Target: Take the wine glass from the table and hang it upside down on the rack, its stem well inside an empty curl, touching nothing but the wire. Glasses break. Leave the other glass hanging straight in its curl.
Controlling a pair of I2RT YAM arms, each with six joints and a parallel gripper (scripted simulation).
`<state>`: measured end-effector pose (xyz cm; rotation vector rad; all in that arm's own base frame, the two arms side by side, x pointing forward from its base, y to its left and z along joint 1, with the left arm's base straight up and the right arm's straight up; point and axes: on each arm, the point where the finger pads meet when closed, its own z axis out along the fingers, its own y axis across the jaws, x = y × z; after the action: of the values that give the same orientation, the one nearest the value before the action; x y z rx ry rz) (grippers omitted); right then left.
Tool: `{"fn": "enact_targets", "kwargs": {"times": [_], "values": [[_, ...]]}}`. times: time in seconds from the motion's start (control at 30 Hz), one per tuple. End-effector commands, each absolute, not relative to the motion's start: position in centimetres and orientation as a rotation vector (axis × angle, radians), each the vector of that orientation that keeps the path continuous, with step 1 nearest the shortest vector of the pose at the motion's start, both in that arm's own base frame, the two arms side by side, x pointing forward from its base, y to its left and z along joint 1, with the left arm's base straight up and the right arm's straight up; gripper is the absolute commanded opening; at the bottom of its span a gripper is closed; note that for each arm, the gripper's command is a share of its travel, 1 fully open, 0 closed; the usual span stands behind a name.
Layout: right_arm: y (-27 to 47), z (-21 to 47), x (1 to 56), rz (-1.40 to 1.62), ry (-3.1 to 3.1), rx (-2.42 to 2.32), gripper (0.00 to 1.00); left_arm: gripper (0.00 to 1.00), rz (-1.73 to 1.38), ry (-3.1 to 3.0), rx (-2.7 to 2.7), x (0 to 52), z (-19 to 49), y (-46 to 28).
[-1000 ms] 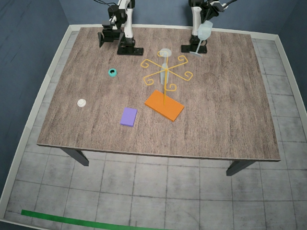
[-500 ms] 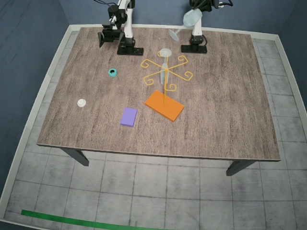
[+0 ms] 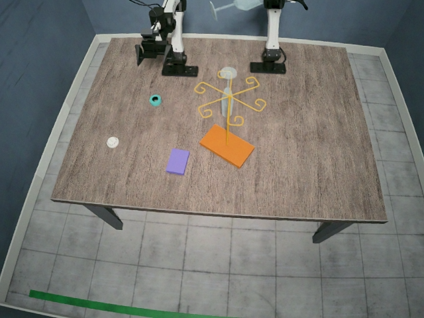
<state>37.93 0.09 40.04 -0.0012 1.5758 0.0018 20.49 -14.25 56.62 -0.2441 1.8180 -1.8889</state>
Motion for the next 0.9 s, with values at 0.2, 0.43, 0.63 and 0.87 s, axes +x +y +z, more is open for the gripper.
{"fn": "enact_targets", "kwargs": {"times": [0.2, 0.43, 0.63, 0.87], "values": [[0.1, 40.6, 37.8, 0.003, 1.570, -0.005, 1.00, 0.00, -2.028, 1.789, -0.302, 23.8, 55.1, -14.8], [0.1, 40.6, 37.8, 0.003, 1.570, -0.005, 1.00, 0.00, -2.092, 1.897, -0.447, 26.8, 50.9, -14.2], [0.1, 40.6, 37.8, 0.003, 1.570, -0.005, 1.00, 0.00, -2.156, 1.978, -0.533, 28.1, 48.0, -14.9], [0.1, 40.6, 37.8, 0.003, 1.570, -0.005, 1.00, 0.00, -2.213, 2.054, -0.671, 29.8, 44.3, -15.0]]}}
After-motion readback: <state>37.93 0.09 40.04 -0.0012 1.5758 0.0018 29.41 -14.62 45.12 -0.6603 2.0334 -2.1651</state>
